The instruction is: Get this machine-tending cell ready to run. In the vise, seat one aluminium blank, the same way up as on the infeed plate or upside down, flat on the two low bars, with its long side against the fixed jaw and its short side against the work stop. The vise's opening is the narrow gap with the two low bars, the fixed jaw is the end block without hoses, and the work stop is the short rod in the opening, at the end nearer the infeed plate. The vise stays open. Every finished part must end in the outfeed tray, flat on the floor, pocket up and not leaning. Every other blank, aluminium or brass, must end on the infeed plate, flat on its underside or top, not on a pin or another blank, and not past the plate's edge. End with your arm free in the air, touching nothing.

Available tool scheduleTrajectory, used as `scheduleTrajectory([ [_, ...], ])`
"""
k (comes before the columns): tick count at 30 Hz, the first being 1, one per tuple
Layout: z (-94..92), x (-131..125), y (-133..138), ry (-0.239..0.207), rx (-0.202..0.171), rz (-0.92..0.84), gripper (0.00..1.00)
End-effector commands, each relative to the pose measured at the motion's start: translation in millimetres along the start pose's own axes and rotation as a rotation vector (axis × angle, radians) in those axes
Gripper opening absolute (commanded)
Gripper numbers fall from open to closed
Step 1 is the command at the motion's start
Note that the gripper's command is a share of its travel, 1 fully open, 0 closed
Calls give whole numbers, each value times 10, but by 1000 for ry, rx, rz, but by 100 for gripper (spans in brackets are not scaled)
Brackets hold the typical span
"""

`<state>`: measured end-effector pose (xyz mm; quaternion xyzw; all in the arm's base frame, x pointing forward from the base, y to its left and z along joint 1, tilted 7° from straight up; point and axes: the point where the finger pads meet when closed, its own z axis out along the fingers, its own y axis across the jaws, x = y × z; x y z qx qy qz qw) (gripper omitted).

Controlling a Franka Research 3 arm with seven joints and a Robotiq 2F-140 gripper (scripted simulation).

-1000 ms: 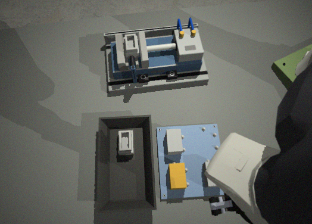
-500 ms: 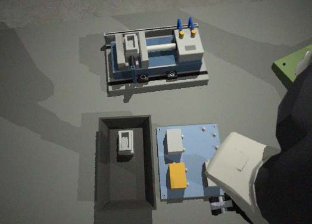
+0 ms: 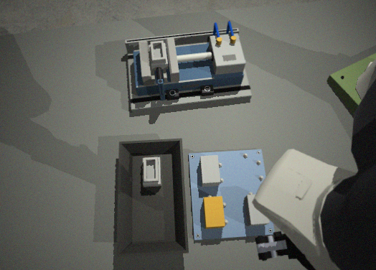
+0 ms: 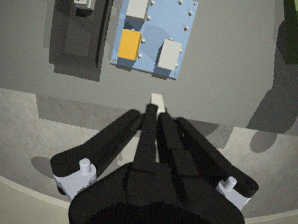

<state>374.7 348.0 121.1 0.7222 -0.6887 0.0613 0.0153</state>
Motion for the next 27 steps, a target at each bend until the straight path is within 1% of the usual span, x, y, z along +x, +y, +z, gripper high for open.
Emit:
scheduleTrajectory([
  [1, -66, 20, 41, 8, -13, -12, 0],
  [7, -227, 19, 37, 8, -13, -12, 0],
  [12, -317, 18, 36, 8, -13, -12, 0],
  [24, -361, 17, 30, 8, -13, -12, 0],
  [26, -374, -2, -77, 6, -14, -14, 0],
  [27, -386, -18, -200, 4, -16, -16, 0],
])
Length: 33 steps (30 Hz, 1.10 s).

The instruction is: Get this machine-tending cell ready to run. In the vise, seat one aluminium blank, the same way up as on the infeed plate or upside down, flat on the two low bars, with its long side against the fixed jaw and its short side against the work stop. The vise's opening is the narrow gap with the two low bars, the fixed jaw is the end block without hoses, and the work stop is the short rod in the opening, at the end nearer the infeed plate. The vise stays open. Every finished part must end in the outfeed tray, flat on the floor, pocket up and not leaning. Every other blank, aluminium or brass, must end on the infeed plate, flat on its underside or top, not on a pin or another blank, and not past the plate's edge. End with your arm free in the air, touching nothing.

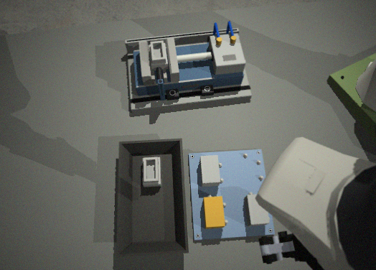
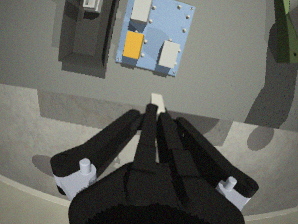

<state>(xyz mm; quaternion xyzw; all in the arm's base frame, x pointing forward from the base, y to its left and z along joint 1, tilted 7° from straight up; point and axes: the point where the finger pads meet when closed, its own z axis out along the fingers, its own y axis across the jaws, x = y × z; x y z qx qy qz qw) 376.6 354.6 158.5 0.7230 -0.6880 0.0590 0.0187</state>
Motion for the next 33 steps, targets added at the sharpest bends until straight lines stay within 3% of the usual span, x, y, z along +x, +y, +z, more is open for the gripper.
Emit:
scheduleTrajectory([
  [1, -24, -9, -322, 0, -10, -16, 0],
  [4, -34, -9, -695, -3, -12, -18, 0],
  [6, -34, -9, -695, -3, -12, -18, 0],
  [8, -17, 36, -1086, -2, -13, -18, 0],
  [13, 41, 154, -1569, 5, -12, -15, 0],
  [33, 124, 160, -1592, 6, -12, -15, 0],
])
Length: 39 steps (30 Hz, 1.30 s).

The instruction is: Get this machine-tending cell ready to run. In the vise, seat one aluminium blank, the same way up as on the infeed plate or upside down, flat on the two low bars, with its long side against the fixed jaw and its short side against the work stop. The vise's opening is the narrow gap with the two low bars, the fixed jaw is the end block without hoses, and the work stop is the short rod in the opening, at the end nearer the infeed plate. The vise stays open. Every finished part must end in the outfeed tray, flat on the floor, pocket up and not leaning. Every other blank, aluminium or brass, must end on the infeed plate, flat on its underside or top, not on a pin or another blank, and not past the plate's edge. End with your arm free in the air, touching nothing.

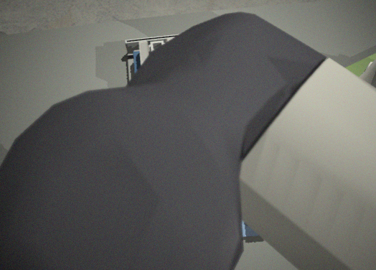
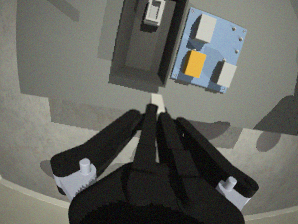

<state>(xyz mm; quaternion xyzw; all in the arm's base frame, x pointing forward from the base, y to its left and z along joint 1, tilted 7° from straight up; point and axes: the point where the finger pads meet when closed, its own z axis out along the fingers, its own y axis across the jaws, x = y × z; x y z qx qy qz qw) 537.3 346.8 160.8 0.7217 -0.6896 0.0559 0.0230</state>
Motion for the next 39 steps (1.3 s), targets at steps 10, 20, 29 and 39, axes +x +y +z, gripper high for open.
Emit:
scheduleTrajectory([
  [10, 170, 2, 3, 4, -1, -18, 0],
  [20, 372, -1, -1, 4, -1, -18, 0],
  [29, 493, -3, -4, 4, -1, -18, 0],
  [39, 589, -5, -7, 4, -1, -18, 0],
])
